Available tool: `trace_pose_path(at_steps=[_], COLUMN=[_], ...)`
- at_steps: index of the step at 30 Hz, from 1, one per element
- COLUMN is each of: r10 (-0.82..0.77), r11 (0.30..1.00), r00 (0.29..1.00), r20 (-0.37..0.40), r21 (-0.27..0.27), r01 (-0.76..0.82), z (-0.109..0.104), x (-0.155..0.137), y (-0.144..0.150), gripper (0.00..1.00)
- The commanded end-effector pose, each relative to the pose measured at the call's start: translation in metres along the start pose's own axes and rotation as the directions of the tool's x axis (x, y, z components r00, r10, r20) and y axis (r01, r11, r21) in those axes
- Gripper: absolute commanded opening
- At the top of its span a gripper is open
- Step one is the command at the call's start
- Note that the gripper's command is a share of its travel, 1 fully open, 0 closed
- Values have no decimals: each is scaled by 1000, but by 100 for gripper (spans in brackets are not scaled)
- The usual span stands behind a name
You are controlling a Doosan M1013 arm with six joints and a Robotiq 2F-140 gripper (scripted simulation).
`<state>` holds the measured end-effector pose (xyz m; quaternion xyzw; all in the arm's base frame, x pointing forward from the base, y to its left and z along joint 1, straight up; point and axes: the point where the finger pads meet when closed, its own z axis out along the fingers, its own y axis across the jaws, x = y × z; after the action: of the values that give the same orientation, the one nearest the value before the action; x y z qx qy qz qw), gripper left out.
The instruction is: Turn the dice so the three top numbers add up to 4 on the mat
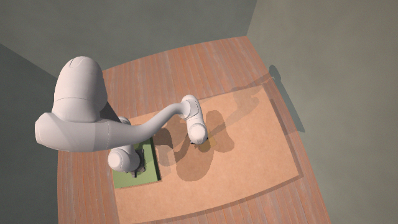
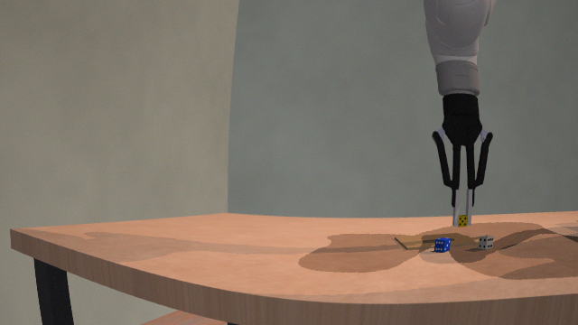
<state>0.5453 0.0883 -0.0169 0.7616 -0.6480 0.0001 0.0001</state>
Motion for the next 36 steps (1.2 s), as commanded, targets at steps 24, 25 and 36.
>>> trace_pose_path(at_steps=[24, 25, 36], r10=[0, 0, 0], r11=[1000, 1000, 1000], r00=[1000, 1000, 1000], r20=[0, 0, 0], r21=[0, 0, 0], r01=[0, 0, 0], z=[18, 18, 18], x=[0, 0, 0], y=[-1, -1, -1], gripper=[9, 9, 9])
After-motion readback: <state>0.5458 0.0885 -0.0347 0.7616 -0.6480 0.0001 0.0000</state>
